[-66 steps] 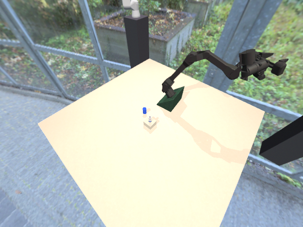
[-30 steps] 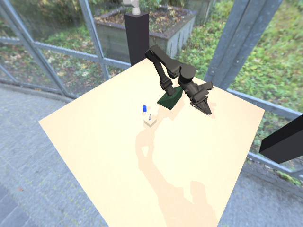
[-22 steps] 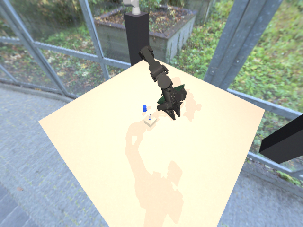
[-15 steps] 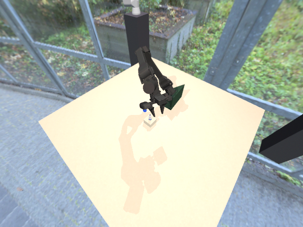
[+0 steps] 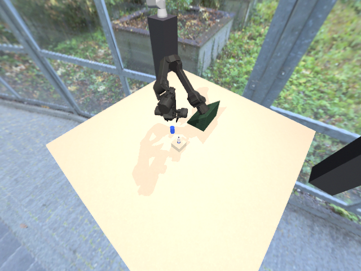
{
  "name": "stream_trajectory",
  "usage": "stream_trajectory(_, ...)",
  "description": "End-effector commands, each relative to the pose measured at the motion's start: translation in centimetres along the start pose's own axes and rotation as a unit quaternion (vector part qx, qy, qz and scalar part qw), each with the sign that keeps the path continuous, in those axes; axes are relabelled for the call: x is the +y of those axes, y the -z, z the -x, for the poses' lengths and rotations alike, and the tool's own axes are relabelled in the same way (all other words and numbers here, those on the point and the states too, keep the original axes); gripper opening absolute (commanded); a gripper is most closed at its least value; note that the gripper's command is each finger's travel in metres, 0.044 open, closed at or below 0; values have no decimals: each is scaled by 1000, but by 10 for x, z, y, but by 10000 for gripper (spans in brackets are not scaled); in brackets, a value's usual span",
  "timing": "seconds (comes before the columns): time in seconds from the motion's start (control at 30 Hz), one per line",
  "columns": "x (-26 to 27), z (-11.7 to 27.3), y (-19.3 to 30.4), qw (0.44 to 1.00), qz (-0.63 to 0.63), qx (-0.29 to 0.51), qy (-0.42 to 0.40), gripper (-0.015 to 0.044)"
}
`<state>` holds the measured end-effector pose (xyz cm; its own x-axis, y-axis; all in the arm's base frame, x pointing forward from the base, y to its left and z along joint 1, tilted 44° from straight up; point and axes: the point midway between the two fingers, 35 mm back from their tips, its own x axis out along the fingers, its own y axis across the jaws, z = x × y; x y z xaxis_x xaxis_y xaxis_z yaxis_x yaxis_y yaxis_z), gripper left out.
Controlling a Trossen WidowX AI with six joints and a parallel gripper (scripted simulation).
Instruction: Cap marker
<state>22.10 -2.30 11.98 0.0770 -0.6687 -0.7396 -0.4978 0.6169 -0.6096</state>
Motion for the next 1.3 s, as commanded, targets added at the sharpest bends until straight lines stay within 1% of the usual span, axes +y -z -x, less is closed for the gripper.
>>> stream_trajectory(0.0,-2,-2,8,1000,-12,12,6,252)
stream_trajectory(0.07,-2,-4,8,1000,-12,12,6,252)
stream_trajectory(0.2,-3,-35,10,1000,-12,12,6,252)
stream_trajectory(1.27,-6,-85,12,1000,-12,11,6,252)
